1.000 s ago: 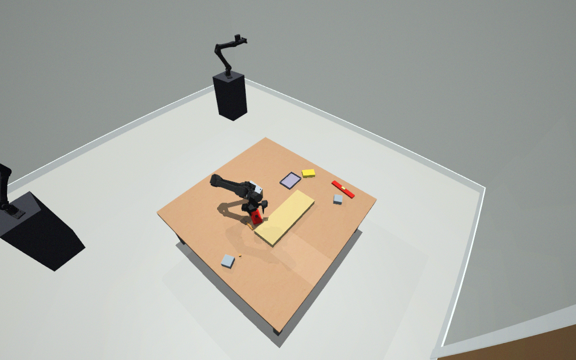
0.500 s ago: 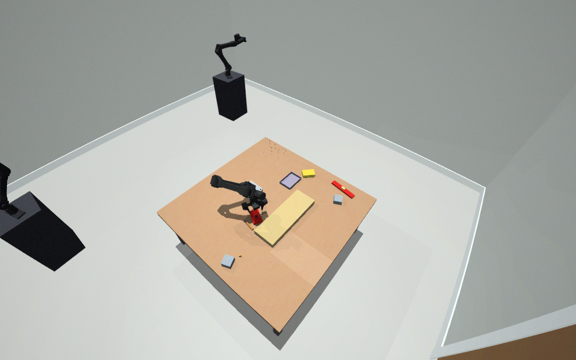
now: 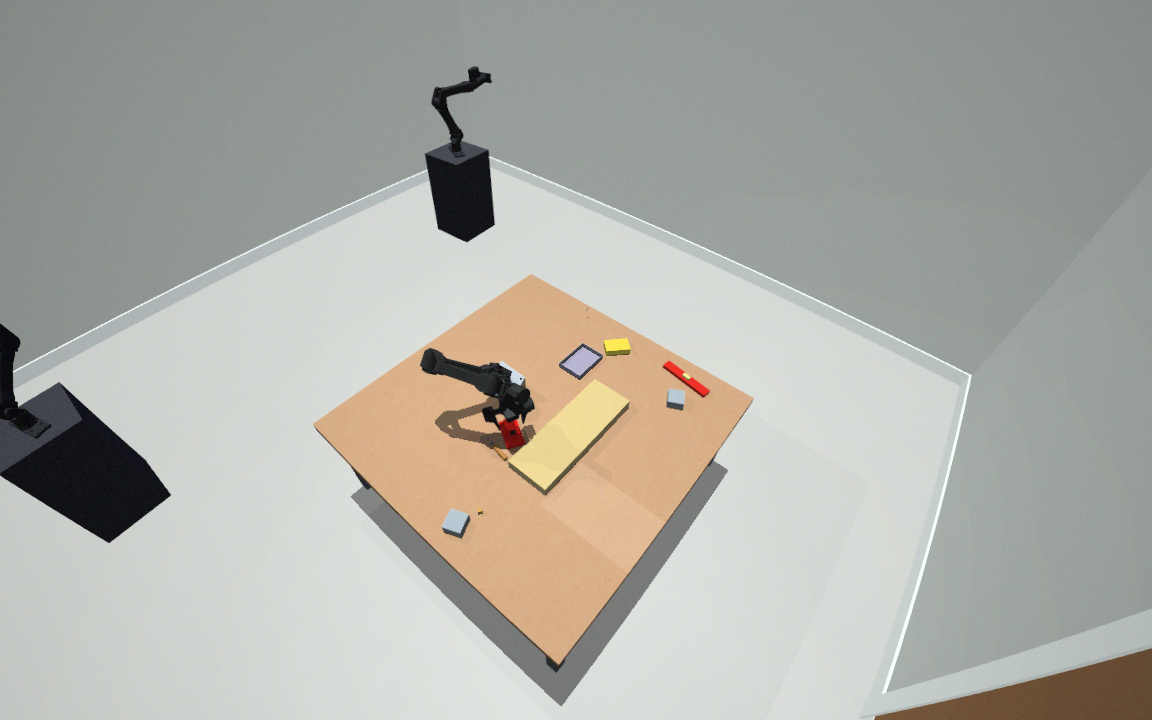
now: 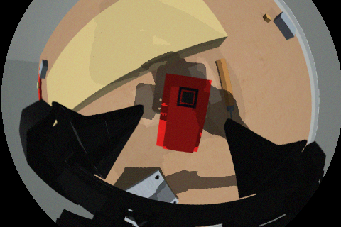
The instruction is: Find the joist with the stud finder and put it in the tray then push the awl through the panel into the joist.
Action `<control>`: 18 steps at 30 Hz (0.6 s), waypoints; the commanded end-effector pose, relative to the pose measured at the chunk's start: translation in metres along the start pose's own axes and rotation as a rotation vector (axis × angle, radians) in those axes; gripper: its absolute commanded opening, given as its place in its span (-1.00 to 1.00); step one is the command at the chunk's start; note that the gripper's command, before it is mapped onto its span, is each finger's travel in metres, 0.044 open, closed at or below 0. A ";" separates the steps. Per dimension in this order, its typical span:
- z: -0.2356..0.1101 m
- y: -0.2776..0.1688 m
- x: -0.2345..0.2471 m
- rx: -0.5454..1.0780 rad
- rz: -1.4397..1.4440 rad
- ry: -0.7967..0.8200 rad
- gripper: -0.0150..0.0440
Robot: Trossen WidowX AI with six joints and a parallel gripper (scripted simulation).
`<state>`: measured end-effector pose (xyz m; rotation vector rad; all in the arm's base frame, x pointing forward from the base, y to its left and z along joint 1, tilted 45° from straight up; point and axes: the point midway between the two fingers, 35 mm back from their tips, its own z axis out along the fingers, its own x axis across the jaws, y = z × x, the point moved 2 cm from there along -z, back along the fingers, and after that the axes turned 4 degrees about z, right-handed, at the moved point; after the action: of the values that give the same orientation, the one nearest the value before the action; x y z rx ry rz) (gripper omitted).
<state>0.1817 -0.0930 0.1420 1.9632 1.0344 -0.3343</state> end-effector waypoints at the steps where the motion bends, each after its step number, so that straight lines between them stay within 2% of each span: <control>1: 0.006 -0.003 0.001 0.007 -0.006 0.002 1.00; 18: 0.032 -0.010 0.000 0.006 -0.005 0.002 1.00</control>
<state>0.1802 -0.1123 0.1222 1.9672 1.0346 -0.3354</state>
